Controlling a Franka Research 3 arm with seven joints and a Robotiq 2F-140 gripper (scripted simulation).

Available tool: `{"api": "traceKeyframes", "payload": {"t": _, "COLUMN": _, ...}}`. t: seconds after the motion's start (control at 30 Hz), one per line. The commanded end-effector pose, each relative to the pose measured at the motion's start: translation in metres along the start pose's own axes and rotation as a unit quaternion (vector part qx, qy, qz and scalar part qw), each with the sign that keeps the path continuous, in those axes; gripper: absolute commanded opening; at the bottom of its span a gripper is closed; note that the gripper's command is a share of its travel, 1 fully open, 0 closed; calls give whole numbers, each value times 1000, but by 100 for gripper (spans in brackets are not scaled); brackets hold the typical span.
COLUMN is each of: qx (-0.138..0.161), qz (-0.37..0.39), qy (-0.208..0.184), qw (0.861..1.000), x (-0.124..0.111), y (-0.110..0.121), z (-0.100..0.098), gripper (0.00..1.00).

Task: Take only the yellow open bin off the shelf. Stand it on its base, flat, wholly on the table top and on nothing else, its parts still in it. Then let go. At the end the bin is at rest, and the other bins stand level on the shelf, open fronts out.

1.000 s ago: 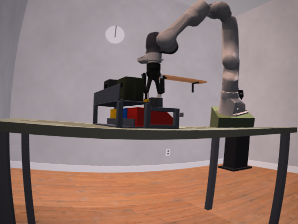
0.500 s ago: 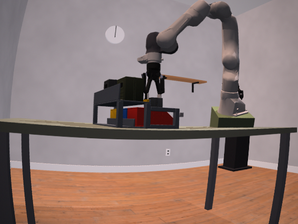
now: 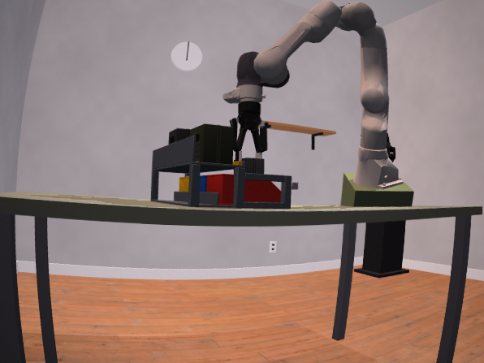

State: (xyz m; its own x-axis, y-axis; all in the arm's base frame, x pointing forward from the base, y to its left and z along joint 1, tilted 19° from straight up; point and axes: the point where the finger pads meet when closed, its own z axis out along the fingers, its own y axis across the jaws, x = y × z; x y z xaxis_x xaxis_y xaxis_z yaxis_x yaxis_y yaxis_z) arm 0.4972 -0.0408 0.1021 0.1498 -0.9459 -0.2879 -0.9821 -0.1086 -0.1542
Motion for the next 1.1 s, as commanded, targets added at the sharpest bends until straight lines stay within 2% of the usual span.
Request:
{"api": "traceKeyframes", "payload": {"t": 0.0, "qx": 8, "qz": 1, "qy": 6, "qw": 1000, "x": 3, "y": -7, "z": -7, "gripper": 0}}
{"api": "traceKeyframes", "payload": {"t": 0.1, "qx": 8, "qz": 1, "qy": 6, "qw": 1000, "x": 3, "y": -7, "z": -7, "gripper": 0}}
{"api": "traceKeyframes", "payload": {"t": 0.13, "qx": 2, "qz": 0, "qy": 1, "qw": 1000, "x": 1, "y": -1, "z": -1, "gripper": 0}}
{"api": "traceKeyframes", "payload": {"t": 0.27, "qx": 8, "qz": 1, "qy": 6, "qw": 1000, "x": 3, "y": -7, "z": -7, "gripper": 0}}
{"api": "traceKeyframes", "payload": {"t": 0.67, "qx": 8, "qz": 1, "qy": 6, "qw": 1000, "x": 3, "y": -7, "z": -7, "gripper": 0}}
{"api": "traceKeyframes", "payload": {"t": 0.7, "qx": 2, "qz": 0, "qy": 1, "qw": 1000, "x": 1, "y": -1, "z": -1, "gripper": 0}}
{"api": "traceKeyframes", "payload": {"t": 1.07, "qx": 8, "qz": 1, "qy": 6, "qw": 1000, "x": 3, "y": -7, "z": -7, "gripper": 0}}
